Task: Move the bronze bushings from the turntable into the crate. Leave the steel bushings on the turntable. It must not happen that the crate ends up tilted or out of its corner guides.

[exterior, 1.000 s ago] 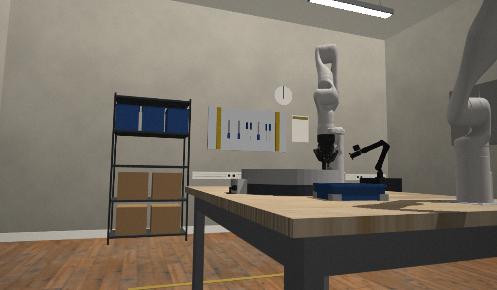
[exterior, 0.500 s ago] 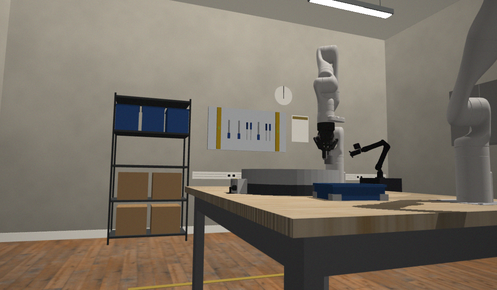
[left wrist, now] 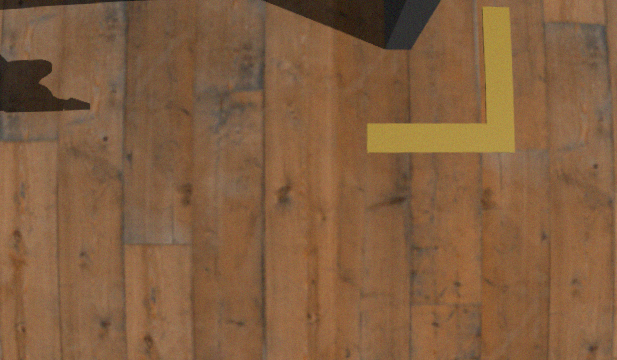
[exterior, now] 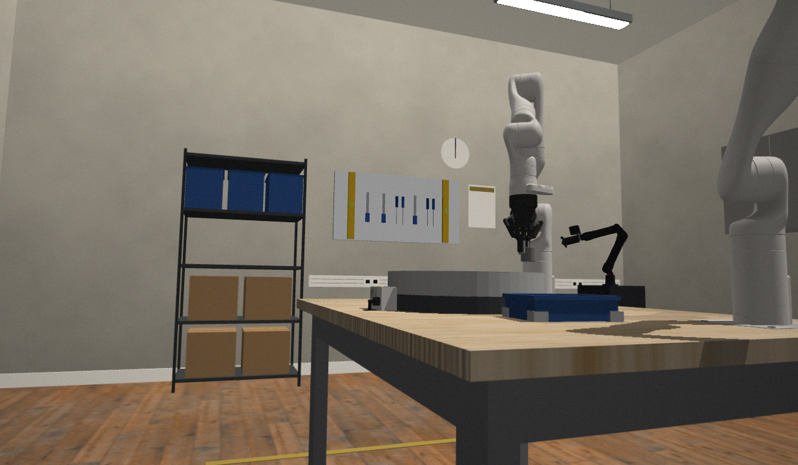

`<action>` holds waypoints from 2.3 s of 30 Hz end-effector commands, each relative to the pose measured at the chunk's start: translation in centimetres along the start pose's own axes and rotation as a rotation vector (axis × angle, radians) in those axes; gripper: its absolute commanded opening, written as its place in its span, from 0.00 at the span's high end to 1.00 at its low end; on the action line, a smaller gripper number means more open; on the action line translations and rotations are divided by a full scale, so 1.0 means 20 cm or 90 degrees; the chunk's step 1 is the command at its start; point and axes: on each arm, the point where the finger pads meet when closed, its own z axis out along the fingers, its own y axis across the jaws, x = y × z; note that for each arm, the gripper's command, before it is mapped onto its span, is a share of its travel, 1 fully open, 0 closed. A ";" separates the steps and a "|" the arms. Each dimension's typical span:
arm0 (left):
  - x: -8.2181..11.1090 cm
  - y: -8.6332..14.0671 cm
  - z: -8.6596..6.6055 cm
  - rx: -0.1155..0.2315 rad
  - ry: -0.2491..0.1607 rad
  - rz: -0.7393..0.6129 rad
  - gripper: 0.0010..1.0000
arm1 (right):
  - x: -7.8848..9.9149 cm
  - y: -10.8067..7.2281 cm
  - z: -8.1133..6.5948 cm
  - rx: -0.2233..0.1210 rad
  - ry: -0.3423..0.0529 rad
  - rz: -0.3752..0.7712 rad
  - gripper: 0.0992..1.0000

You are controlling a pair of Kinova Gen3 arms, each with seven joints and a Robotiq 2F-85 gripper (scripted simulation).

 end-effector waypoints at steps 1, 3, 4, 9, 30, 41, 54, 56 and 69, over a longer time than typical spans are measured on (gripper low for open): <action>0.00 0.00 0.00 0.000 -0.001 0.000 0.00 | 0.00 0.00 0.00 -0.001 0.001 0.000 1.00; 0.00 0.00 0.00 0.000 -0.001 0.000 0.00 | 0.00 0.00 0.00 -0.001 0.001 0.000 1.00; 0.00 0.00 0.00 0.000 -0.001 0.000 0.00 | 0.00 0.00 0.00 -0.001 0.001 0.000 1.00; 0.00 0.00 0.00 0.000 -0.001 0.000 0.00 | 0.00 0.00 0.00 -0.001 0.001 0.000 1.00; 0.00 0.00 0.00 0.000 -0.001 0.000 0.00 | 0.00 0.01 0.00 -0.001 0.001 0.000 1.00; 0.00 0.00 0.00 0.000 -0.001 0.000 0.00 | -0.09 0.16 0.00 -0.001 0.001 0.000 1.00; 0.00 0.00 0.00 0.000 -0.001 0.000 0.00 | -0.27 0.46 0.00 -0.001 0.000 0.000 1.00; 0.00 0.00 0.00 0.000 -0.001 0.000 0.00 | -0.30 0.52 0.00 -0.001 0.000 0.000 1.00; 0.00 0.00 0.00 0.000 -0.001 0.000 0.00 | -0.42 0.73 0.00 -0.001 0.000 0.000 1.00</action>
